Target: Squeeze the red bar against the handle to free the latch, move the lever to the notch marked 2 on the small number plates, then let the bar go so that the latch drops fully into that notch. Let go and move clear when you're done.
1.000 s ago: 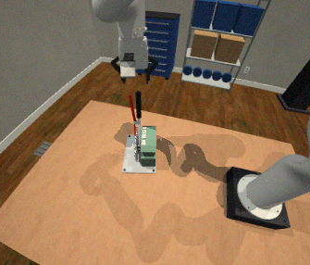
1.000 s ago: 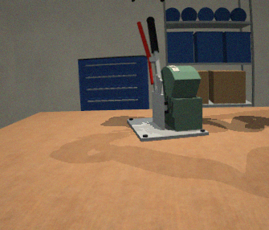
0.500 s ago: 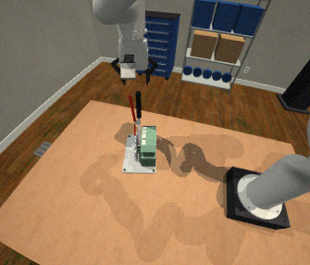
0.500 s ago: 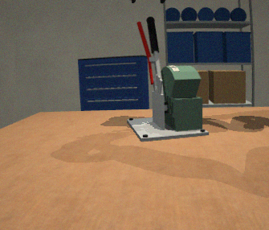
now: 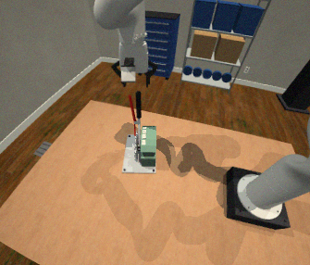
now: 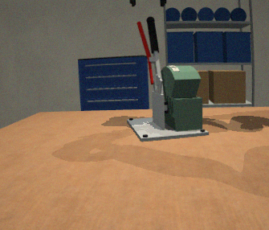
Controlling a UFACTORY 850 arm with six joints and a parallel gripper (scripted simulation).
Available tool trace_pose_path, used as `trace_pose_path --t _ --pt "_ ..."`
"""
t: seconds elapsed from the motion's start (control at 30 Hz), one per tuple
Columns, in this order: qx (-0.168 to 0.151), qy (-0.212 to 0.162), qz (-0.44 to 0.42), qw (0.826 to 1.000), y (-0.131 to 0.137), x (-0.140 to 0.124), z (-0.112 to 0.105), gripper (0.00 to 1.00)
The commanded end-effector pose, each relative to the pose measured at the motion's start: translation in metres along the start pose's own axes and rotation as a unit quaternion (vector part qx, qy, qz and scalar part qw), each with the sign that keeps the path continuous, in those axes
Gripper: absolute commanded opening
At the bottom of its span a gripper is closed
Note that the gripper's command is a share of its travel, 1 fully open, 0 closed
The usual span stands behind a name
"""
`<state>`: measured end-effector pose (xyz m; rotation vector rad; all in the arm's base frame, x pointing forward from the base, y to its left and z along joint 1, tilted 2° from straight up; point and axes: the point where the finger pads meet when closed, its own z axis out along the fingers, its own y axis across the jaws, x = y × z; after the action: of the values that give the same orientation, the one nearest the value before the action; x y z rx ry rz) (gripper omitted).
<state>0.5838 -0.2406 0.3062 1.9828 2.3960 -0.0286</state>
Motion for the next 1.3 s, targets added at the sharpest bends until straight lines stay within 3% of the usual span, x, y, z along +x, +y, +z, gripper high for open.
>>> trace_pose_path --t 0.0,1.27 --pt "-0.001 -0.001 0.000 1.000 0.001 0.000 0.003 0.99" --pt "-0.001 -0.001 0.000 1.000 0.001 -0.001 0.014 0.99"
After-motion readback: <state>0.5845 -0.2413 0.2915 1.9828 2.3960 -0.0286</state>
